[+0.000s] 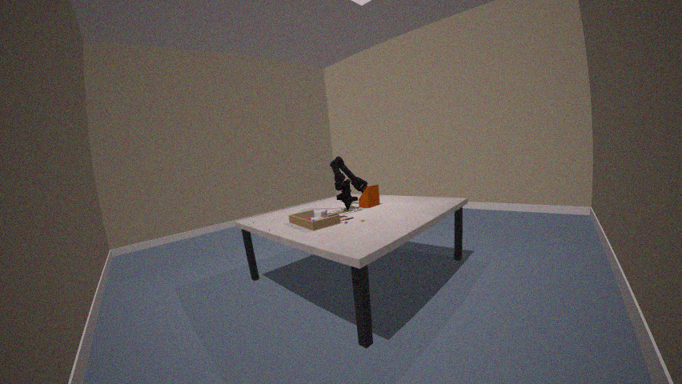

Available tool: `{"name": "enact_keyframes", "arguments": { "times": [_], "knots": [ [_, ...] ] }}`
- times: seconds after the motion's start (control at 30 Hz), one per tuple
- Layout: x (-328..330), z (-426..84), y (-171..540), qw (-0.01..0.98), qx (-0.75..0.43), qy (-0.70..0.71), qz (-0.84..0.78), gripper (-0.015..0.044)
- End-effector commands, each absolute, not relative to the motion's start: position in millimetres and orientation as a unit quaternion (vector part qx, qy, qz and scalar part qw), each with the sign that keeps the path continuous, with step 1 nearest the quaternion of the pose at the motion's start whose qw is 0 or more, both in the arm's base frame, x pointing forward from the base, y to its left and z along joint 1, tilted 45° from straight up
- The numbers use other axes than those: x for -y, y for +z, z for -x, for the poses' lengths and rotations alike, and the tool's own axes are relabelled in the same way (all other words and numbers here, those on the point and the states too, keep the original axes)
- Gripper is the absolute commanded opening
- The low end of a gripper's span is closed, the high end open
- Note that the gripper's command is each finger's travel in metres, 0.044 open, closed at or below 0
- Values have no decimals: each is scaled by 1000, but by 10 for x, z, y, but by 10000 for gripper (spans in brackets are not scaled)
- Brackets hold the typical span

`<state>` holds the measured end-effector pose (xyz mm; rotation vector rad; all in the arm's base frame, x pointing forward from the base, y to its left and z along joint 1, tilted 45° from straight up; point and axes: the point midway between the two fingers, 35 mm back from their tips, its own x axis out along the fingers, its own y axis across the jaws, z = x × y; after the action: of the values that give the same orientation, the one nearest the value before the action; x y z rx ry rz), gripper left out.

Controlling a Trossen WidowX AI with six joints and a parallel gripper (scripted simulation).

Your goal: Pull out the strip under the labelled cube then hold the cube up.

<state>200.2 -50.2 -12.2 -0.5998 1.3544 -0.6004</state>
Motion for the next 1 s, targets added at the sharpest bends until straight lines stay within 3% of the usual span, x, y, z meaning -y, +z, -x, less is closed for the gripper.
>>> {"name": "enact_keyframes", "arguments": {
  "times": [0.0,0.97],
  "knots": [
    [533,-1911,-156,688,-618,-270,268,0],
    [391,-1999,-27,695,-612,-268,268,0]
  ]
}}
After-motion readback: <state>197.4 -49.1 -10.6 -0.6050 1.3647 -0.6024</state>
